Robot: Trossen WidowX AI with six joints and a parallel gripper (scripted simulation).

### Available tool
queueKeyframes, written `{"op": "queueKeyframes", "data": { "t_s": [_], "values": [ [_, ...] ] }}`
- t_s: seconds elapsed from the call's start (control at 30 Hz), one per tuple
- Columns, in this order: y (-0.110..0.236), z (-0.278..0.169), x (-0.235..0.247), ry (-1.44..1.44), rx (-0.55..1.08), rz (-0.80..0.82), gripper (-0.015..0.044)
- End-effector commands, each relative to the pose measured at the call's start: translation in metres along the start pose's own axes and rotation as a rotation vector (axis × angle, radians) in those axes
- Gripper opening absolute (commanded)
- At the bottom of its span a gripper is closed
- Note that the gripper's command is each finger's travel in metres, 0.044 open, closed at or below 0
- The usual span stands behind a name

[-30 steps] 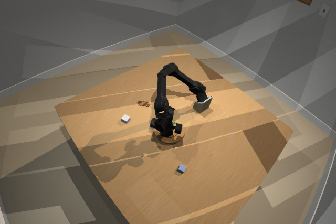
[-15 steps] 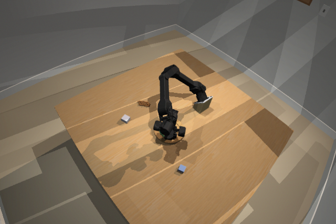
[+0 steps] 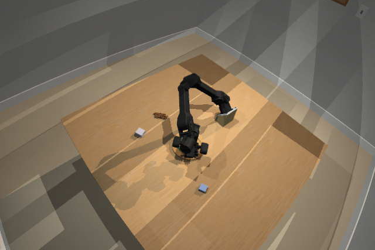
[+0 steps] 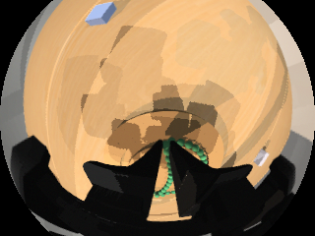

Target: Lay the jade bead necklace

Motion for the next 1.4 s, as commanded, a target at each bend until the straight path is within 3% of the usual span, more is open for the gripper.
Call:
{"op": "queueKeyframes", "data": {
  "t_s": [0.0, 0.03, 0.6, 1.37],
  "values": [
    [-0.005, 0.0001, 0.0015, 0.004, 0.001, 0.004, 0.0],
    [-0.005, 0.0001, 0.0015, 0.004, 0.001, 0.004, 0.0],
    [-0.0006, -0.0001, 0.0004, 0.001, 0.002, 0.001, 0.044],
    [0.0032, -0.0001, 0.0004, 0.004, 0.001, 0.004, 0.044]
  ]
}}
Point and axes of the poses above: the point midway between the two fingers, 35 mm back from their tips, its own y axis back along the fingers, its own x axis across the jaws, z = x × y, the point moved 1 cm from there along y, back along the fingers
